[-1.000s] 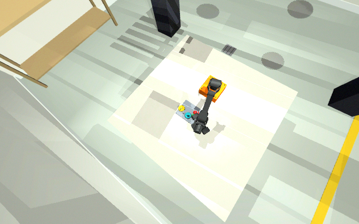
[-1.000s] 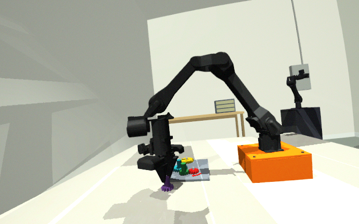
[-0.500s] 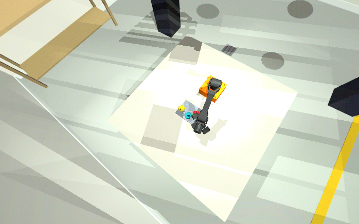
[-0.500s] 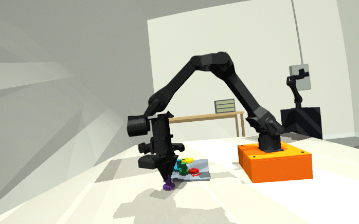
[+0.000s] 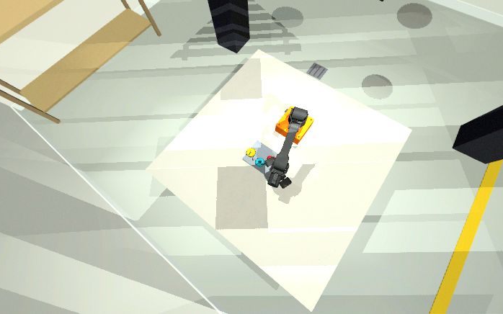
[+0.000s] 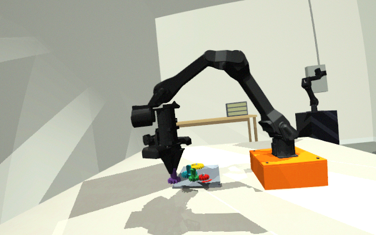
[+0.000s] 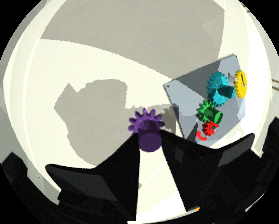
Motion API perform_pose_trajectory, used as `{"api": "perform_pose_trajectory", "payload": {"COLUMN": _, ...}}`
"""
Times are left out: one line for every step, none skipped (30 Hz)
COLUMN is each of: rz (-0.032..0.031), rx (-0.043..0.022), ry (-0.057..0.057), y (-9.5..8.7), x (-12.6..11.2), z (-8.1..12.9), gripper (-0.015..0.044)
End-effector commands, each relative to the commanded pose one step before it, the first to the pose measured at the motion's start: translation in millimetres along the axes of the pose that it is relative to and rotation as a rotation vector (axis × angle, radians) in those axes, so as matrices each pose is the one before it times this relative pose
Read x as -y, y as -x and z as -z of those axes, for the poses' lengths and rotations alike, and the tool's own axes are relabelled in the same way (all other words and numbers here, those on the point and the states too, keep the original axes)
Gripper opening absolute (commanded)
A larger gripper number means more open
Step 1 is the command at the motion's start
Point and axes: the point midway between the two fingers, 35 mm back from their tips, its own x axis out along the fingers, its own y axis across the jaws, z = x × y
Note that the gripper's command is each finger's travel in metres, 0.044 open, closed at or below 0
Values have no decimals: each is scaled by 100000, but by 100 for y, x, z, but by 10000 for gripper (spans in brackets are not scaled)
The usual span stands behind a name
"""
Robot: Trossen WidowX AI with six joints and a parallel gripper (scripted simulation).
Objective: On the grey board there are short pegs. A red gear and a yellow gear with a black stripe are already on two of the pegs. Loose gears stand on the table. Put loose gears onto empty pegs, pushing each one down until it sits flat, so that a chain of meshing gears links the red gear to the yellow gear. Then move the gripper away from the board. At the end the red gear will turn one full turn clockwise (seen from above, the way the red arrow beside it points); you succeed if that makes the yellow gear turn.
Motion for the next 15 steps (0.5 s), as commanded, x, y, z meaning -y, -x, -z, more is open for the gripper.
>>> {"api": "perform_pose_trajectory", "payload": {"rz": -418, "rx": 730, "ry": 409, "y": 1293, "x": -122, "z": -250, "gripper": 0}}
{"api": "perform_pose_trajectory", "payload": {"rz": 0, "rx": 1, "ry": 0, "y": 297, "x": 2, "z": -7, "gripper": 0}}
{"api": "perform_pose_trajectory", "payload": {"rz": 0, "rx": 1, "ry": 0, "y": 297, "x": 4, "z": -4, "gripper": 0}}
{"api": "perform_pose_trajectory", "payload": {"rz": 0, "rx": 1, "ry": 0, "y": 298, "x": 5, "z": -2, "gripper": 0}}
{"api": "perform_pose_trajectory", "payload": {"rz": 0, "rx": 0, "ry": 0, "y": 298, "x": 7, "z": 1, "gripper": 0}}
{"api": "perform_pose_trajectory", "payload": {"rz": 0, "rx": 0, "ry": 0, "y": 298, "x": 9, "z": 3, "gripper": 0}}
{"api": "perform_pose_trajectory", "payload": {"rz": 1, "rx": 0, "ry": 0, "y": 299, "x": 10, "z": 5, "gripper": 0}}
{"api": "perform_pose_trajectory", "payload": {"rz": 1, "rx": 0, "ry": 0, "y": 299, "x": 12, "z": 8, "gripper": 0}}
{"api": "perform_pose_trajectory", "payload": {"rz": 1, "rx": -1, "ry": 0, "y": 299, "x": 14, "z": 10, "gripper": 0}}
{"api": "perform_pose_trajectory", "payload": {"rz": 1, "rx": -1, "ry": 0, "y": 299, "x": 15, "z": 13, "gripper": 0}}
{"api": "perform_pose_trajectory", "payload": {"rz": 1, "rx": -1, "ry": 0, "y": 300, "x": 17, "z": 15, "gripper": 0}}
{"api": "perform_pose_trajectory", "payload": {"rz": 1, "rx": -1, "ry": 0, "y": 300, "x": 19, "z": 18, "gripper": 0}}
{"api": "perform_pose_trajectory", "payload": {"rz": 2, "rx": -2, "ry": 0, "y": 300, "x": 20, "z": 20, "gripper": 0}}
{"api": "perform_pose_trajectory", "payload": {"rz": 2, "rx": -2, "ry": 0, "y": 300, "x": 22, "z": 22, "gripper": 0}}
{"api": "perform_pose_trajectory", "payload": {"rz": 2, "rx": -2, "ry": 0, "y": 300, "x": 23, "z": 25, "gripper": 0}}
